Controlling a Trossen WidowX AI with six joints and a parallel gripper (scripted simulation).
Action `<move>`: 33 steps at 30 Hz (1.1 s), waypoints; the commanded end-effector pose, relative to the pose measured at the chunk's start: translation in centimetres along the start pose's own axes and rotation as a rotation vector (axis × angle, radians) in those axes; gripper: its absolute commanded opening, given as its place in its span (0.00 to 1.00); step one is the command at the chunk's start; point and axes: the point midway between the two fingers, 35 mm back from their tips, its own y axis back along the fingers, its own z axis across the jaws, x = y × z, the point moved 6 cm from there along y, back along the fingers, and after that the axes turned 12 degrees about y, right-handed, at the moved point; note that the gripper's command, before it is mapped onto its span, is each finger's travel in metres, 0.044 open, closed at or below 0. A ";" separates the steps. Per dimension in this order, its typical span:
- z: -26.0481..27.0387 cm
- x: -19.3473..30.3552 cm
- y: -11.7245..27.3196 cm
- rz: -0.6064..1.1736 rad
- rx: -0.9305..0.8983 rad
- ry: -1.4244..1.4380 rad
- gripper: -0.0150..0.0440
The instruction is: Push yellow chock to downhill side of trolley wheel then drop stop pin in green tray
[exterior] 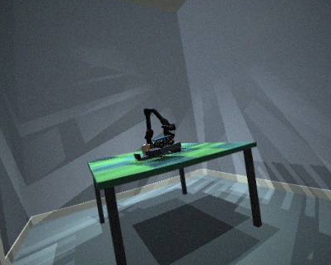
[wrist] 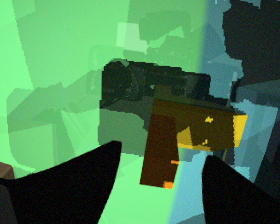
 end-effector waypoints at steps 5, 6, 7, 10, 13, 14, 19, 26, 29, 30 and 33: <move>0.1 0.0 -0.9 -0.001 -0.006 -0.003 0.58; 0.1 0.0 -1.0 -0.001 -0.006 -0.003 0.58; 0.1 0.0 -1.2 -0.001 -0.006 -0.003 0.58; 0.1 0.0 -1.6 -0.001 -0.006 -0.003 0.58; 0.1 0.0 -2.1 -0.001 -0.006 -0.003 0.58; 0.1 0.0 -2.3 -0.001 -0.006 -0.003 0.58; 0.2 0.0 -2.7 -0.001 -0.006 -0.003 0.58; 0.0 0.0 -2.4 -0.001 0.002 -0.001 0.39; 0.0 0.0 -2.4 -0.001 0.002 -0.001 0.35; 0.0 0.0 -2.4 -0.001 0.002 -0.001 0.34; 0.0 0.0 -2.4 -0.001 0.002 -0.001 0.31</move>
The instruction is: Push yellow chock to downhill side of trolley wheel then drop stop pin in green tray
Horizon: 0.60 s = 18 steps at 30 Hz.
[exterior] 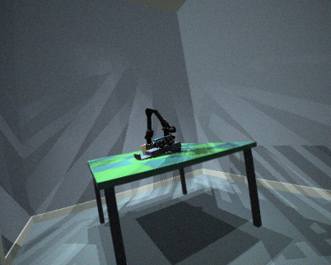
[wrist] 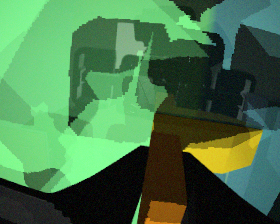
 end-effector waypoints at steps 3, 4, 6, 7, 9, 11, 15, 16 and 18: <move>0.0 0.0 0.4 -0.001 0.000 0.000 0.25; -0.1 0.0 0.6 -0.001 -0.001 -0.001 0.25; 0.0 0.0 1.4 -0.001 -0.003 -0.001 0.25; 0.0 0.0 1.8 -0.001 -0.005 -0.002 0.25; 0.2 0.1 2.4 -0.001 -0.006 -0.002 0.25; 0.3 0.2 3.0 -0.001 -0.006 -0.002 0.25; 0.3 0.3 4.2 -0.001 -0.006 -0.002 0.25; 0.4 0.3 4.5 -0.001 -0.006 -0.002 0.25; 0.4 0.3 5.1 -0.001 -0.006 -0.002 0.25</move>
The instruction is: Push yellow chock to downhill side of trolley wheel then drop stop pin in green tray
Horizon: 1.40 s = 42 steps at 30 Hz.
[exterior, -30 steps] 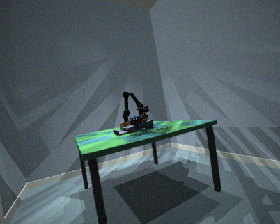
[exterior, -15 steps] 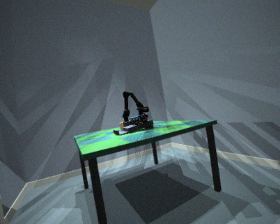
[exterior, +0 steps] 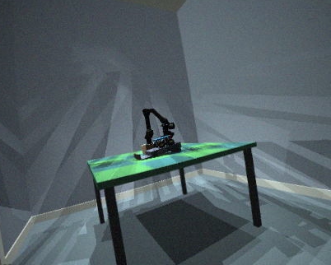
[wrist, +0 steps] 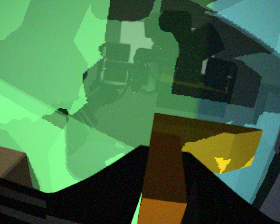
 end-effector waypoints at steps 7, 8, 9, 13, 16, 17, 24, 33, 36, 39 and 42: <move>0.1 0.1 3.5 -0.007 0.007 0.001 0.25; 0.1 0.1 3.9 -0.007 0.008 0.001 0.25; 0.1 0.1 4.2 -0.007 0.008 0.001 0.25; 0.1 0.1 5.5 -0.008 0.008 0.001 0.25; 0.0 0.1 6.3 -0.008 0.008 0.001 0.25; 0.0 0.0 6.6 -0.008 0.008 0.001 0.25; -0.1 0.0 8.7 -0.008 0.008 0.001 0.25; -0.3 -0.3 10.8 -0.008 0.008 0.001 0.25; -0.3 -0.3 10.8 -0.008 0.008 0.001 0.25; -0.3 -0.3 10.8 -0.008 0.008 -0.022 0.25; -0.3 -0.3 10.8 -0.008 0.007 -0.110 0.25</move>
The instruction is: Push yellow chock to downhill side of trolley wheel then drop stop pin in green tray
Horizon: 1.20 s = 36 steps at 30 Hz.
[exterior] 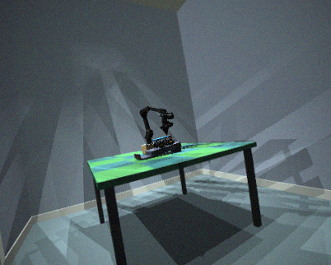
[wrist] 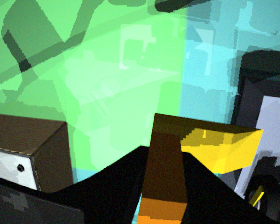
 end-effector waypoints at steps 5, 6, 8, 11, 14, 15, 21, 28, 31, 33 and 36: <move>0.0 -0.1 0.2 -0.004 0.000 -0.235 0.25; 0.0 -0.1 0.2 -0.004 0.000 -0.270 0.25; 0.0 -0.1 0.2 -0.004 0.000 -0.339 0.25; 0.0 -0.1 0.2 -0.004 0.000 -0.442 0.25; 0.0 -0.1 0.2 -0.004 0.000 -0.544 0.25; 0.0 -0.1 0.2 -0.004 -0.001 -0.579 0.25; 0.0 -0.1 0.2 -0.004 -0.001 -0.784 0.25; 0.0 -0.1 0.2 -0.004 -0.001 -1.023 0.25; 0.0 -0.1 0.2 -0.004 -0.002 -1.126 0.25; 0.0 -0.1 0.2 -0.004 -0.002 -1.194 0.25; 0.0 -0.1 0.2 -0.004 -0.002 -1.297 0.25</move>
